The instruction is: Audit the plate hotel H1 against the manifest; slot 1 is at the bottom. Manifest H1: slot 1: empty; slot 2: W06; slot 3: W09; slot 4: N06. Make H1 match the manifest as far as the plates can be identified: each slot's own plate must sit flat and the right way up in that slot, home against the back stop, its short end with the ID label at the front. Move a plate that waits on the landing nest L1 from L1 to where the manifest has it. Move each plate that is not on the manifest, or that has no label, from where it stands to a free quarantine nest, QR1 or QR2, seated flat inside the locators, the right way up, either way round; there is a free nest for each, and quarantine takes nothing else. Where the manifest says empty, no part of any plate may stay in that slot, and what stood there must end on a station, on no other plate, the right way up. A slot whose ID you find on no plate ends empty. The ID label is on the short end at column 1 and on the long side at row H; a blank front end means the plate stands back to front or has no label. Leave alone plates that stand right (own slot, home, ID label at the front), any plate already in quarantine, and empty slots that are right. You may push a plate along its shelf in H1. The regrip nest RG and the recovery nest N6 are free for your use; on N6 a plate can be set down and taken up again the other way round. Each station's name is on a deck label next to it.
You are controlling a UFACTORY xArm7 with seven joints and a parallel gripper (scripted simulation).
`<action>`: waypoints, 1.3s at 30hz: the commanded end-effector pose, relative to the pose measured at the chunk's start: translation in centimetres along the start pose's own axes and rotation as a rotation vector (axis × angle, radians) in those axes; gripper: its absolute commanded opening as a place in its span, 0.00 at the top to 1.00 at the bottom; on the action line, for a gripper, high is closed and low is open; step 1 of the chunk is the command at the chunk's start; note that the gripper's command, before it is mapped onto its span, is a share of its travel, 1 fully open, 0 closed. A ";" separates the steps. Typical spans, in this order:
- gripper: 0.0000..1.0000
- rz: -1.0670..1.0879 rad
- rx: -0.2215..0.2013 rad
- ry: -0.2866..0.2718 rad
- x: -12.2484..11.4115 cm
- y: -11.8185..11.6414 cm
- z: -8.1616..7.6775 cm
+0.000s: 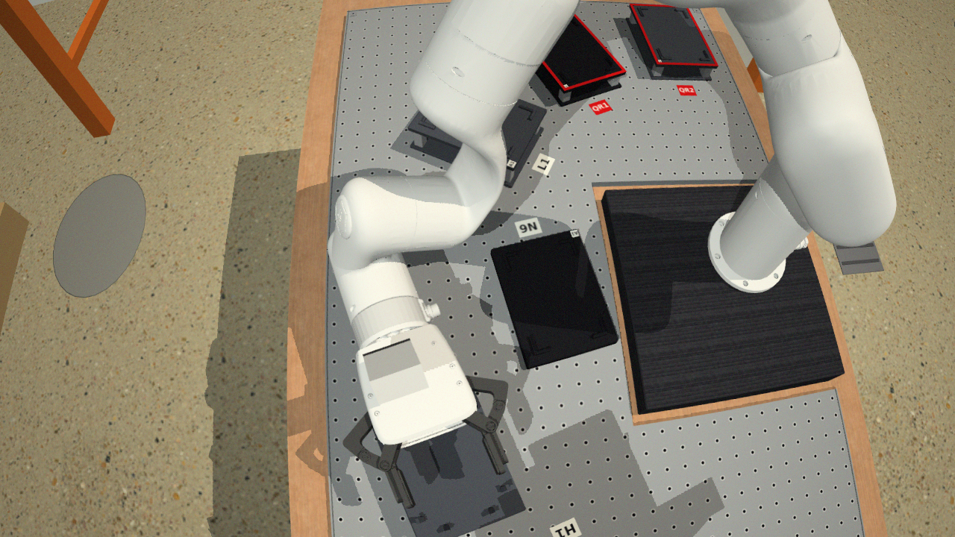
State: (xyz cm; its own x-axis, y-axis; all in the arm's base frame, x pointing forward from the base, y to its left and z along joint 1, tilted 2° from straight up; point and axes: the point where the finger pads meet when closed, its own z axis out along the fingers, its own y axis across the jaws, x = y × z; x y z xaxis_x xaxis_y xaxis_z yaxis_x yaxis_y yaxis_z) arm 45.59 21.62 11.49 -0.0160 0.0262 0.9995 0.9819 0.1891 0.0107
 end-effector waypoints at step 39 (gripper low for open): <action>0.00 -0.004 0.001 0.000 0.2 0.1 6.2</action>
State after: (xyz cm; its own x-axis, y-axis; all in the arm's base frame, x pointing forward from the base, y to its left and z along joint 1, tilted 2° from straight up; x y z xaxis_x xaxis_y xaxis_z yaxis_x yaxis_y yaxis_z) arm 44.54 27.03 11.32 -0.0158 0.0262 0.9995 0.9819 0.1893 0.0105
